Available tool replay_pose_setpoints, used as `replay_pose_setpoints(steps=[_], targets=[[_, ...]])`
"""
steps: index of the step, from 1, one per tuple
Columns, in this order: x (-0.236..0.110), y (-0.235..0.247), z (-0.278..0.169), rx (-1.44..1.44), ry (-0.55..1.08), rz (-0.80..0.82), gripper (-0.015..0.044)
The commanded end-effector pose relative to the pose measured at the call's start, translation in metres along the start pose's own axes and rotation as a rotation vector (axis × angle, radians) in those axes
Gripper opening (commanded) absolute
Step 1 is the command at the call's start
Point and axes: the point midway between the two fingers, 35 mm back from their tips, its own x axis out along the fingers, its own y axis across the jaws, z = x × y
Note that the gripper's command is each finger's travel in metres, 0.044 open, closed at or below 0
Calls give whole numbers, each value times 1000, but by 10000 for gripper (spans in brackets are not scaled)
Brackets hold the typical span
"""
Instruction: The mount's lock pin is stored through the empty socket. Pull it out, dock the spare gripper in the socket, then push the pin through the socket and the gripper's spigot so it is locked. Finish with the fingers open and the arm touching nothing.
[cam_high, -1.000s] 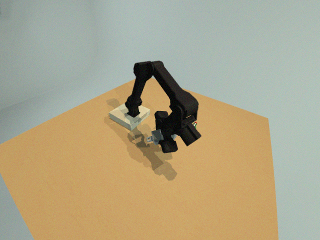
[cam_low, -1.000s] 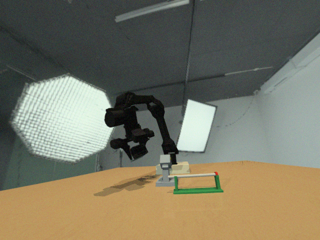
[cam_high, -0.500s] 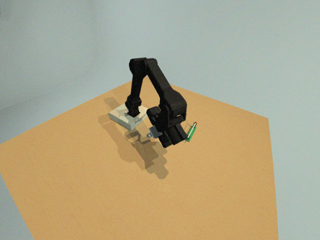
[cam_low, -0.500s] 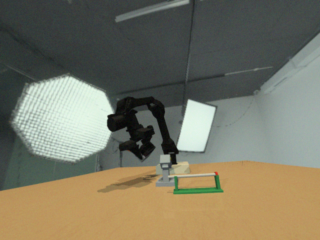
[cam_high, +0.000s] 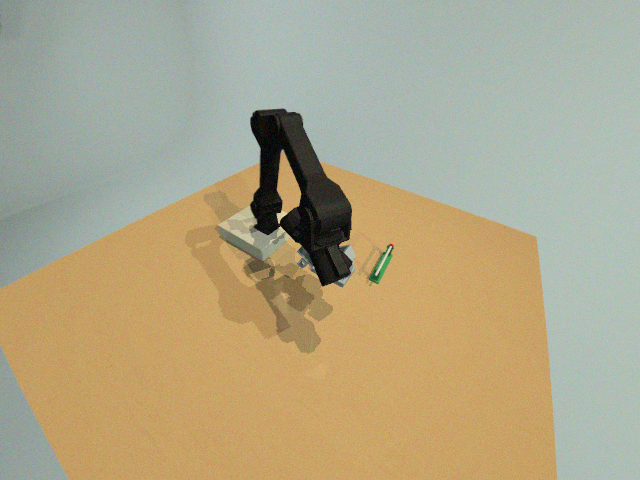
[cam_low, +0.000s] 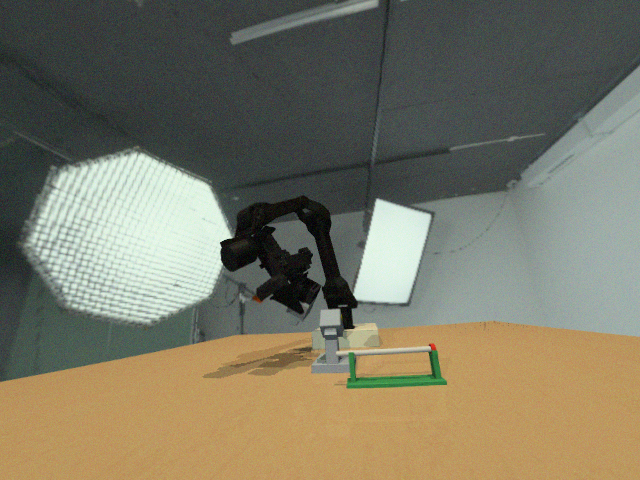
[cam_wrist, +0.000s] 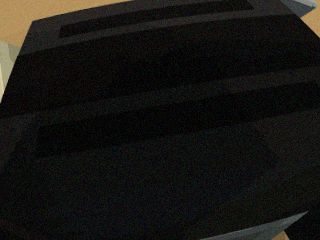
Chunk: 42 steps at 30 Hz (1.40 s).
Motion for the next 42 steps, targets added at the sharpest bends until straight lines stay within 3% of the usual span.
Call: replay_pose_setpoints(steps=[1,21,42], targets=[[2,8,6,-74,-68,-16,0],[9,32,33,-445,-346,-205,0],[7,50,58,-789,-509,-572,0]])
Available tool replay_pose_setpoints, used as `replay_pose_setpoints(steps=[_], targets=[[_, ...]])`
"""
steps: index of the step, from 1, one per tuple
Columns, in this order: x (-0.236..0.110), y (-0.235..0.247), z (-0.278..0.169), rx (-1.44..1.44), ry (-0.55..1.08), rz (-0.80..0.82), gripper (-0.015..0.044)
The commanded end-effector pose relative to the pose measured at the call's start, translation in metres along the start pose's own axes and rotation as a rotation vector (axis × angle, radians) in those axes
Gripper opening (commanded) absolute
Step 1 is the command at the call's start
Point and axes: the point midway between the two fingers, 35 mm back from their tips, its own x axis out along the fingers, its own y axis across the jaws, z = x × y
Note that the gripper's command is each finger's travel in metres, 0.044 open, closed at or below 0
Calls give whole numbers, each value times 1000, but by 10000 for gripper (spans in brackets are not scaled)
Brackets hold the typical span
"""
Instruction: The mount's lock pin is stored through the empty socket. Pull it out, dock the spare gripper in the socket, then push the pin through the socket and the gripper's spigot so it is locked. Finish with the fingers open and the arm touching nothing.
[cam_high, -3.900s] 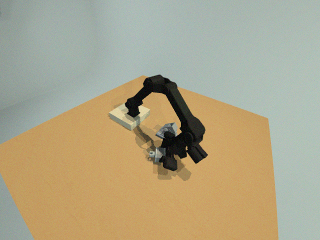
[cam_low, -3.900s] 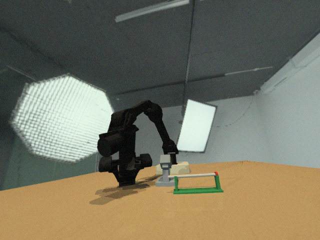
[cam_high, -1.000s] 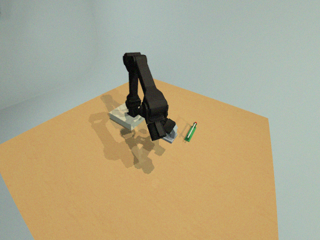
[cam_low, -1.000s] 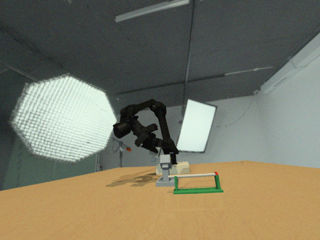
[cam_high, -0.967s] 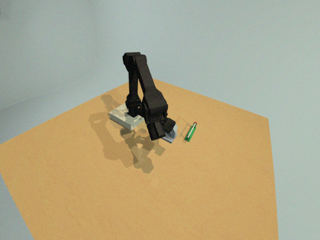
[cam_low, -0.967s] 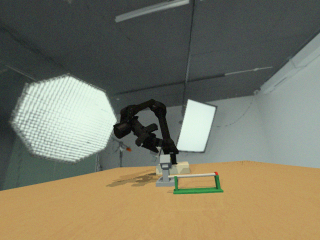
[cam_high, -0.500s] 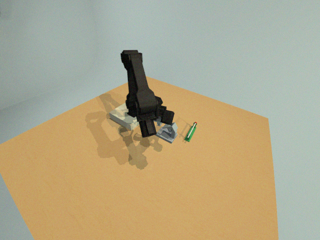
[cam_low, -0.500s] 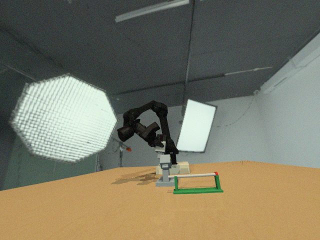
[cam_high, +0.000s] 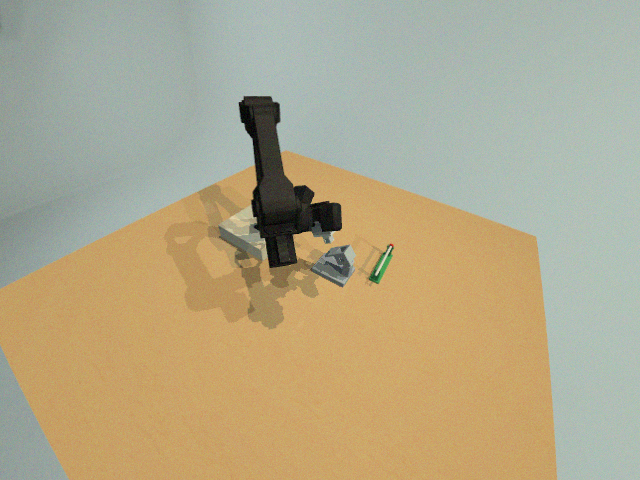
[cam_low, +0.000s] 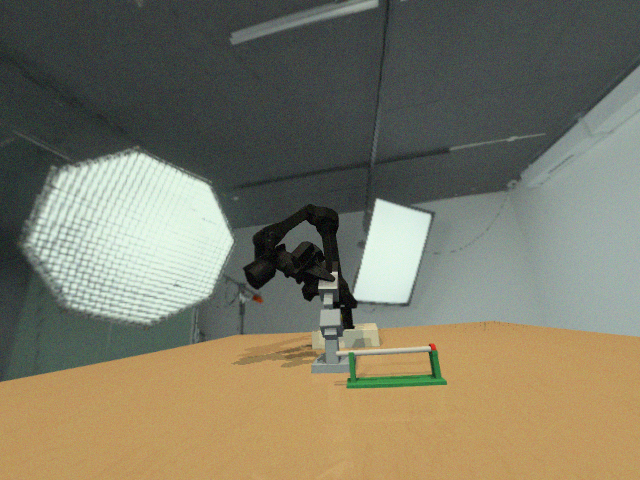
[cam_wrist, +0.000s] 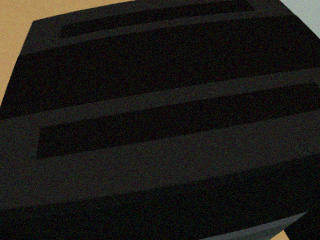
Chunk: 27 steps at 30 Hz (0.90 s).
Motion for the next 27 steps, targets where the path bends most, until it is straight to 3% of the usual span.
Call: replay_pose_setpoints(steps=[1,27], targets=[[1,-2,6,-73,-10,-77,0],[14,-8,-9,-113,-38,-142,0]])
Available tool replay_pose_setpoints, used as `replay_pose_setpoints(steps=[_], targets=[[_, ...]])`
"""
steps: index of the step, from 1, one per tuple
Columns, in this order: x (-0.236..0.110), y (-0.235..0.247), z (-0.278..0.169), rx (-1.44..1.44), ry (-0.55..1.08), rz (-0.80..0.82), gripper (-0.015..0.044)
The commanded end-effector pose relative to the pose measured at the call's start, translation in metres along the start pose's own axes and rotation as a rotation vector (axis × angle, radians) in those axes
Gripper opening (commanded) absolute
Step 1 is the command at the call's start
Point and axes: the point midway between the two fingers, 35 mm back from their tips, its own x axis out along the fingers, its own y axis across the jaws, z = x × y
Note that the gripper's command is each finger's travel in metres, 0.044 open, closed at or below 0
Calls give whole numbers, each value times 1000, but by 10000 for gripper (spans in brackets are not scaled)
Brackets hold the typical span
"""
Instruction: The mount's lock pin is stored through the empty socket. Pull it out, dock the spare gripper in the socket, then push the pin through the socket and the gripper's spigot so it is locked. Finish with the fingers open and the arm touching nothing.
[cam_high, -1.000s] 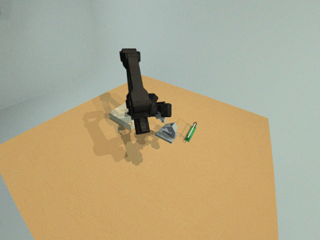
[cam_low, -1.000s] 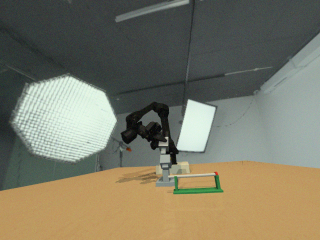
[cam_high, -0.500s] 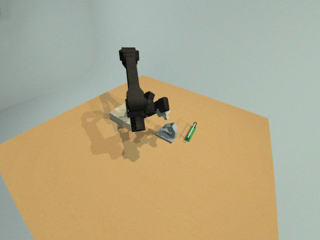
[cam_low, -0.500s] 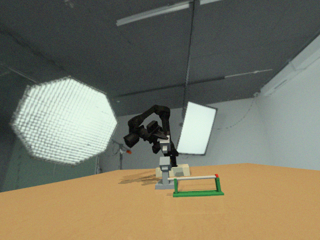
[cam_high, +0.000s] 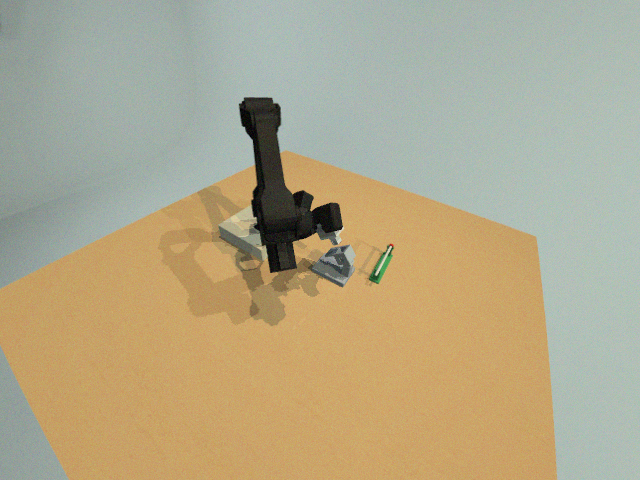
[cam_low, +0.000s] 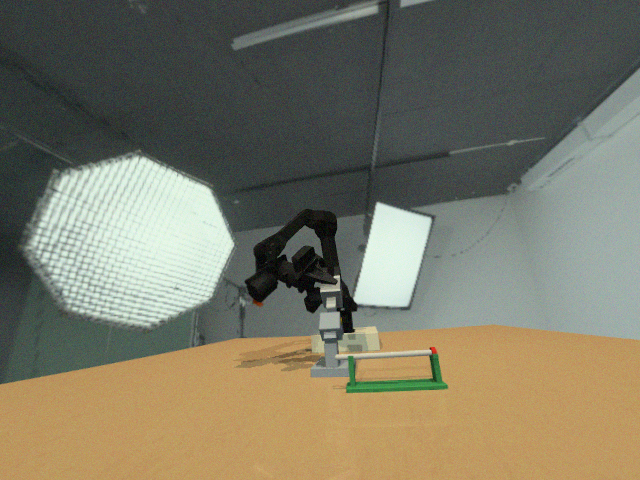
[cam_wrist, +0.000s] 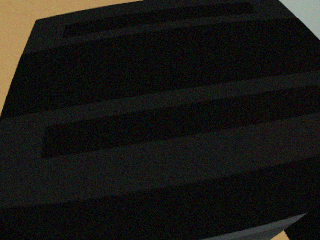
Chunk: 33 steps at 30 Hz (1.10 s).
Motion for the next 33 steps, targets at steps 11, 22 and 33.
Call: replay_pose_setpoints(steps=[11,22,33], targets=[[9,-3,-16,2,-2,-12,0],[17,-3,-28,2,-2,-12,0],[24,-4,-41,2,-2,-13,0]])
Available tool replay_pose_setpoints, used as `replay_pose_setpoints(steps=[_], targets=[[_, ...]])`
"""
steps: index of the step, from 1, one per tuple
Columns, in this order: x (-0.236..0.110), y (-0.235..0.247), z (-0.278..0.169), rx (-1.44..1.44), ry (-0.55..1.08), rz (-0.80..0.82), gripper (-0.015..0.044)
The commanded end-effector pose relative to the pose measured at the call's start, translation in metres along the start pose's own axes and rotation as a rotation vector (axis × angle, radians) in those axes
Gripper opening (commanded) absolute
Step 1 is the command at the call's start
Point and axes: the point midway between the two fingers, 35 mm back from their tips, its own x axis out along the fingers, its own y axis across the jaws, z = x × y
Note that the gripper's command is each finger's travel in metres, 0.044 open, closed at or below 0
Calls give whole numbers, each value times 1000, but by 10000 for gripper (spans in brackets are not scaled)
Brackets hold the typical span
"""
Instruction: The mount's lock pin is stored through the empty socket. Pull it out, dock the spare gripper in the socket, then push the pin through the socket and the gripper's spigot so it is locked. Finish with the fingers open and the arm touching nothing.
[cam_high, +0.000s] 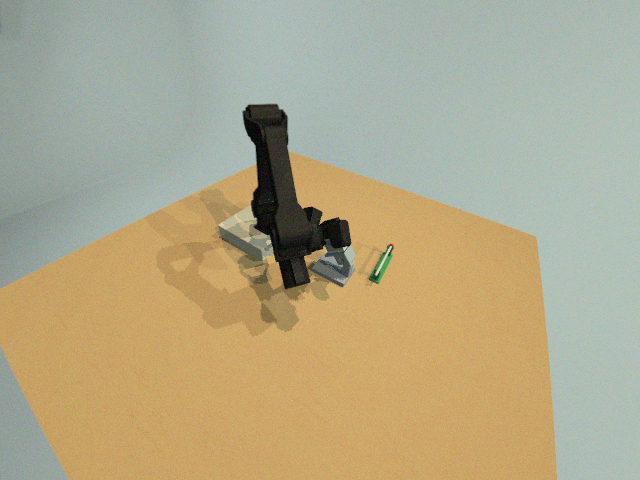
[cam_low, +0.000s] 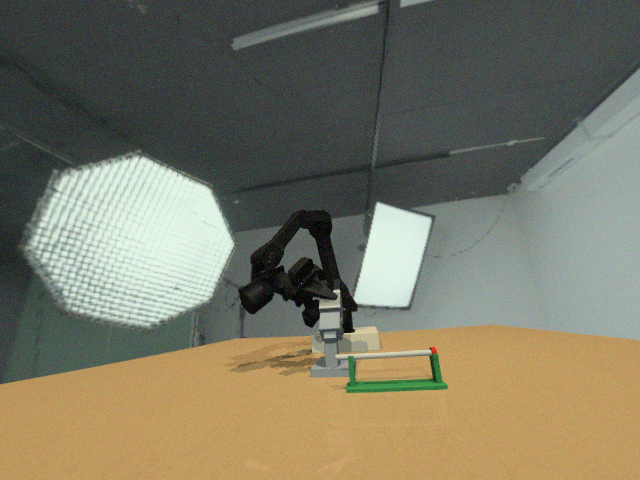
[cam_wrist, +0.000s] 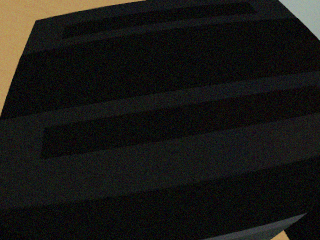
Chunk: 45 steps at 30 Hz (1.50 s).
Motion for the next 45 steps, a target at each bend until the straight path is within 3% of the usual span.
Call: replay_pose_setpoints(steps=[1,18,35,45], targets=[[2,-4,-4,-1,-2,-13,0],[4,0,-6,5,-2,-1,0],[4,0,-6,5,-2,-1,440],[-6,-1,11,11,-5,-3,440]])
